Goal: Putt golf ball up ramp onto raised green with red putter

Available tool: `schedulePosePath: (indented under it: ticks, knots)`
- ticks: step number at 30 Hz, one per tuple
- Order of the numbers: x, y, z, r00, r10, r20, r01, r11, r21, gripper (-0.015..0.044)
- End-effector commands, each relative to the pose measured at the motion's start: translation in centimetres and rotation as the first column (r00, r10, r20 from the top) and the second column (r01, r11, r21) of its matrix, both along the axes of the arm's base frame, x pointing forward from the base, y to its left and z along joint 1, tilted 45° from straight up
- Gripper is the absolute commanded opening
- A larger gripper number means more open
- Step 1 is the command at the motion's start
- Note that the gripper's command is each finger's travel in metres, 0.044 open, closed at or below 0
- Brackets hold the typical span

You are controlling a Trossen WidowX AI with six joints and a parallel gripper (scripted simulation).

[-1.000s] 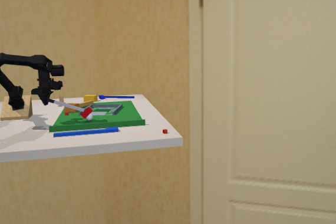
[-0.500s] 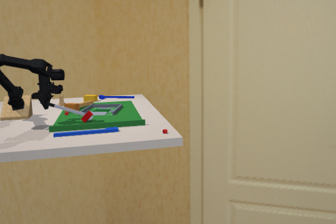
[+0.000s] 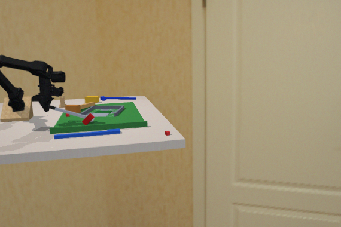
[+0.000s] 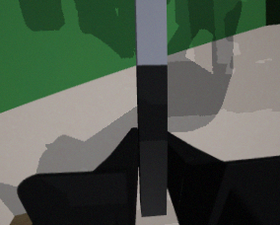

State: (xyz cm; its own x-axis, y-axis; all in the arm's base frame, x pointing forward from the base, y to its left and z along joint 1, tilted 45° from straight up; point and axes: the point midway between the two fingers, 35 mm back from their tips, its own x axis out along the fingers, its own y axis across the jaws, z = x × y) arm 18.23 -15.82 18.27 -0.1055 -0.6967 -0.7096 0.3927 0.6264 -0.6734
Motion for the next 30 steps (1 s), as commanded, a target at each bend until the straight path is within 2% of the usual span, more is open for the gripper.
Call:
schedulePosePath:
  ticks: [1, 8, 16, 24, 30]
  knots:
    - [-0.1, -0.4, 0.4, 1.000, 0.004, 0.006, -0.004, 1.000, 0.000, 0.0000]
    - [-1.1, -2.0, 1.9, 1.000, 0.010, 0.014, -0.010, 1.000, -0.006, 0.0000]
    - [-0.9, -1.9, 1.5, 1.000, 0.005, 0.005, -0.005, 1.000, -0.002, 0.0000]
    - [3.2, 3.2, -4.2, 1.000, 0.008, 0.013, -0.008, 1.000, 0.019, 0.0000]
    - [4.2, 6.7, -7.5, 1.000, 0.010, 0.014, -0.010, 1.000, 0.001, 0.0000]
